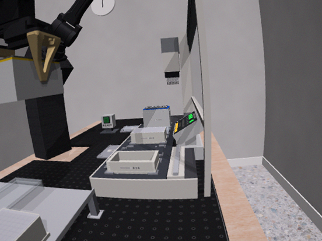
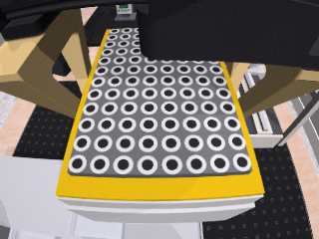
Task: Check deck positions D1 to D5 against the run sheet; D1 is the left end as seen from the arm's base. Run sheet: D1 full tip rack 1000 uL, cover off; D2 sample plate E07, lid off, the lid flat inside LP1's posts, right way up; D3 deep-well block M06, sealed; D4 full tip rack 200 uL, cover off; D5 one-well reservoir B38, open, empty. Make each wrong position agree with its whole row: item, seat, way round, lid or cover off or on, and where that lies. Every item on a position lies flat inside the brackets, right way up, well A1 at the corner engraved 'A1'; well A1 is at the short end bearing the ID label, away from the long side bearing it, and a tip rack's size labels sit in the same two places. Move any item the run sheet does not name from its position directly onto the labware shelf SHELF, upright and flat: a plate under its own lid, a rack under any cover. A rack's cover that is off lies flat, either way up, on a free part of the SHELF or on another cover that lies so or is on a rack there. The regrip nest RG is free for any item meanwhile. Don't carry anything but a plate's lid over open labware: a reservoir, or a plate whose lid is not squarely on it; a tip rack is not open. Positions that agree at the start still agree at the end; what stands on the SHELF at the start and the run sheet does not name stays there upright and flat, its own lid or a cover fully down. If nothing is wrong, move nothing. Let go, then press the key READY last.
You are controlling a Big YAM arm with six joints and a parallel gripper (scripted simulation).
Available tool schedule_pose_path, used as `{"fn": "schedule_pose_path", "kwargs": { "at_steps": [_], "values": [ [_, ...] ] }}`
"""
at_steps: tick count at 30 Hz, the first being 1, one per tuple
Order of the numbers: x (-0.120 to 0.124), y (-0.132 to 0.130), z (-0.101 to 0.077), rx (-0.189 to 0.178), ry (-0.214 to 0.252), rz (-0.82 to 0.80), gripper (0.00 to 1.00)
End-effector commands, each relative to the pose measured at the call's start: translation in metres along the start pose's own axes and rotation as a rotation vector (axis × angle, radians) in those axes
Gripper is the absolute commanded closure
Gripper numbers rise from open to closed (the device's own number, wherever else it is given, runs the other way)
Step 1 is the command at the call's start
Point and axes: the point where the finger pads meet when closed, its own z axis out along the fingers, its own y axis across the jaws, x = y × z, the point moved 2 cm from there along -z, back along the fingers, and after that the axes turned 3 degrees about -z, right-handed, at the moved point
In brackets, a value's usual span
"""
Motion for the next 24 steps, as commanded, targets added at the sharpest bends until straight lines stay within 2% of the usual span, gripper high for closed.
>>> {"fn": "schedule_pose_path", "kwargs": {
  "at_steps": [1, 6, 7, 8, 9, 10, 14, 15, 24],
  "values": [
    [-0.011, -0.027, -0.010, 0.010, -0.035, 0.003, 1.00],
    [-0.009, -0.049, -0.010, 0.010, -0.035, 0.004, 1.00],
    [-0.019, -0.042, -0.014, 0.005, -0.052, -0.013, 1.00],
    [-0.024, -0.028, -0.026, -0.003, -0.080, -0.041, 1.00],
    [-0.023, -0.024, -0.027, -0.006, -0.080, -0.049, 1.00],
    [-0.018, -0.014, -0.018, -0.014, -0.061, -0.066, 1.00],
    [-0.016, -0.016, -0.018, -0.012, -0.057, -0.061, 1.00],
    [-0.021, -0.030, -0.026, 0.001, -0.074, -0.028, 1.00],
    [-0.021, -0.030, -0.026, 0.002, -0.074, -0.026, 1.00]
  ]
}}
